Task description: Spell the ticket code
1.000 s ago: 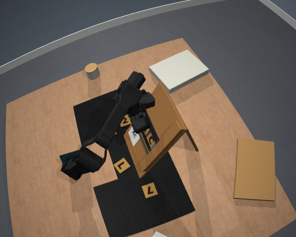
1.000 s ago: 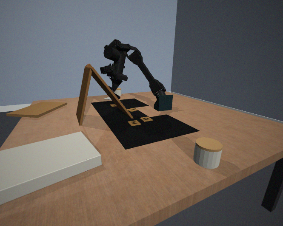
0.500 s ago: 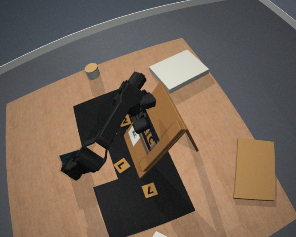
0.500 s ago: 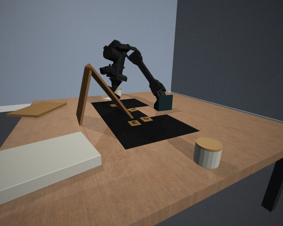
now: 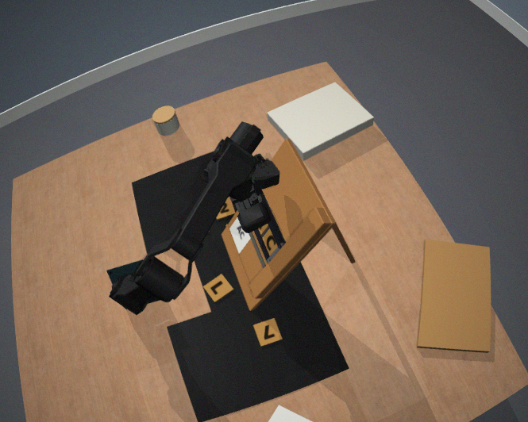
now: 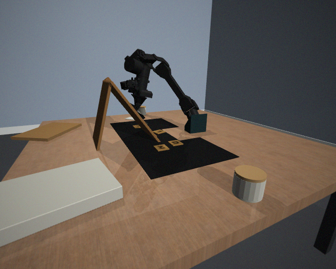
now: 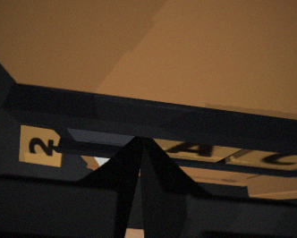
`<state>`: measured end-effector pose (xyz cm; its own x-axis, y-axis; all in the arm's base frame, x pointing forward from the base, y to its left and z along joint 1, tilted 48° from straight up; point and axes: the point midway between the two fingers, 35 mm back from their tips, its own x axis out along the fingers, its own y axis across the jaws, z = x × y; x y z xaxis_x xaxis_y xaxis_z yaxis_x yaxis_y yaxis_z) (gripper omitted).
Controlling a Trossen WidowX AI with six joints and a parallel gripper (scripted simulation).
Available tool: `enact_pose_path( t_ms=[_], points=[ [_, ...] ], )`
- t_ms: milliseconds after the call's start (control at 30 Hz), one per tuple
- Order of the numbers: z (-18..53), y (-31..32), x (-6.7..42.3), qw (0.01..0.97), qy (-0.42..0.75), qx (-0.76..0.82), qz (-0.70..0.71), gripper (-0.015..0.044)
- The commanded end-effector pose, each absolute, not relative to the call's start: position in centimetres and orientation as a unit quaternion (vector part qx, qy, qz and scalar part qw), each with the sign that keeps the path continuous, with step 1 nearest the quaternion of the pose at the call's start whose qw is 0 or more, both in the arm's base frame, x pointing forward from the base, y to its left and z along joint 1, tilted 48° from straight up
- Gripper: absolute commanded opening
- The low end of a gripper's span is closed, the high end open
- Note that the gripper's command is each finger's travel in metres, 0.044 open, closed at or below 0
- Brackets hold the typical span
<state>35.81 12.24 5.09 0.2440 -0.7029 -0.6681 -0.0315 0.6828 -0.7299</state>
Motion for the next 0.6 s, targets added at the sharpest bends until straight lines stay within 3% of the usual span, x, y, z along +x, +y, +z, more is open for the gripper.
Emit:
enact_pose_path(
  t_ms=[0, 567],
  points=[
    [5.31, 12.08, 35.86, 0.72, 0.567, -0.325, -0.233, 0.0],
    [5.71, 11.67, 35.91, 0.719, 0.567, -0.326, -0.234, 0.0]
  ],
)
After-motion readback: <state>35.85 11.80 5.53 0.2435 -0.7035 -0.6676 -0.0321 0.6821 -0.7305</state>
